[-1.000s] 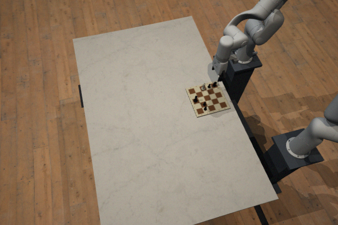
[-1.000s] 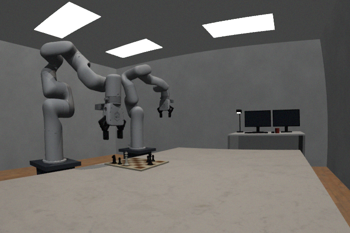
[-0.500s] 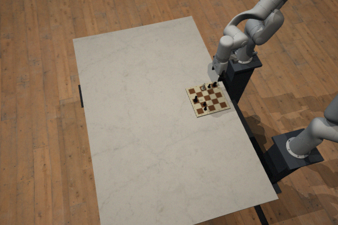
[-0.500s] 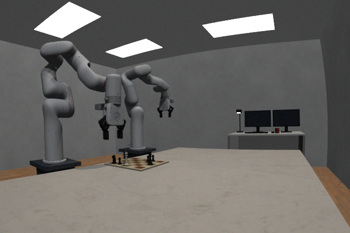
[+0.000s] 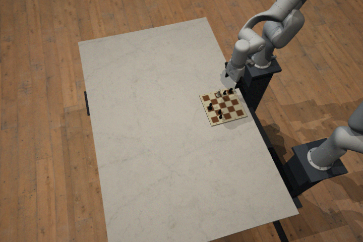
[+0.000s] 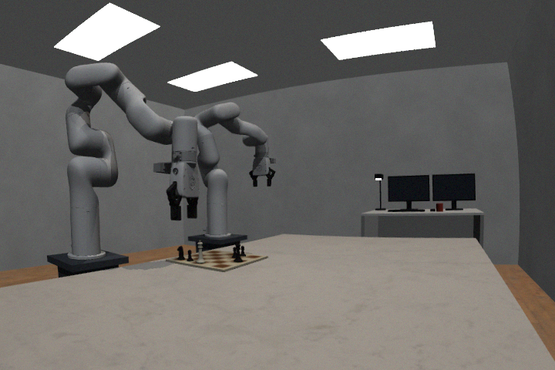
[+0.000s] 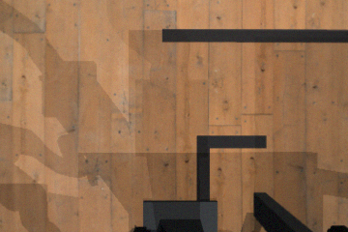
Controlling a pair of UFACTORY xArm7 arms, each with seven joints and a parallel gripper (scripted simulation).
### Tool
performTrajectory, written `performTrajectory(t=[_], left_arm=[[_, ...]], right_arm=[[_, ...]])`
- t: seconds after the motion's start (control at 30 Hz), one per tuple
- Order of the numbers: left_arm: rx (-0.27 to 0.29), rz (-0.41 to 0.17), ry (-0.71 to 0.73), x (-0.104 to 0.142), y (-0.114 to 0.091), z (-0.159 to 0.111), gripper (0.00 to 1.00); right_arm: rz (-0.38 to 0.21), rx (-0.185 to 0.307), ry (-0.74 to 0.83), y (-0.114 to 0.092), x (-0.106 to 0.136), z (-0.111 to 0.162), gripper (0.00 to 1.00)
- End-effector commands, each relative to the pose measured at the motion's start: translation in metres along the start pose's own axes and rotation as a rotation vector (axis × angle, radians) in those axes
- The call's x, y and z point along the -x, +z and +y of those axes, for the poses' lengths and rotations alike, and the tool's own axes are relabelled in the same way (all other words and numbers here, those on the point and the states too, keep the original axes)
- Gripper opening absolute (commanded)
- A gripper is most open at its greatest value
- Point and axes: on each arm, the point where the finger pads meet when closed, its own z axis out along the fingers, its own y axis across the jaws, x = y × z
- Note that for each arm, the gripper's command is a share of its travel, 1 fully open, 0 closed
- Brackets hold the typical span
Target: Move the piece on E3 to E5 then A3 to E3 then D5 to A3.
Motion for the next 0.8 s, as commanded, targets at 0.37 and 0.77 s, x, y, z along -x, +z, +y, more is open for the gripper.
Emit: performTrajectory(t=[0.37,0.77], left_arm=[[0.001,0.004,0.000,-0.001,-0.002,0.000,1.00],[0.001,0.004,0.000,-0.001,-0.002,0.000,1.00]], right_arm=[[0.002,0.013,-0.442,-0.008,0.025,0.010,1.00],[0.001,0.016,-0.744,-0.011,0.042,0.016,1.00]])
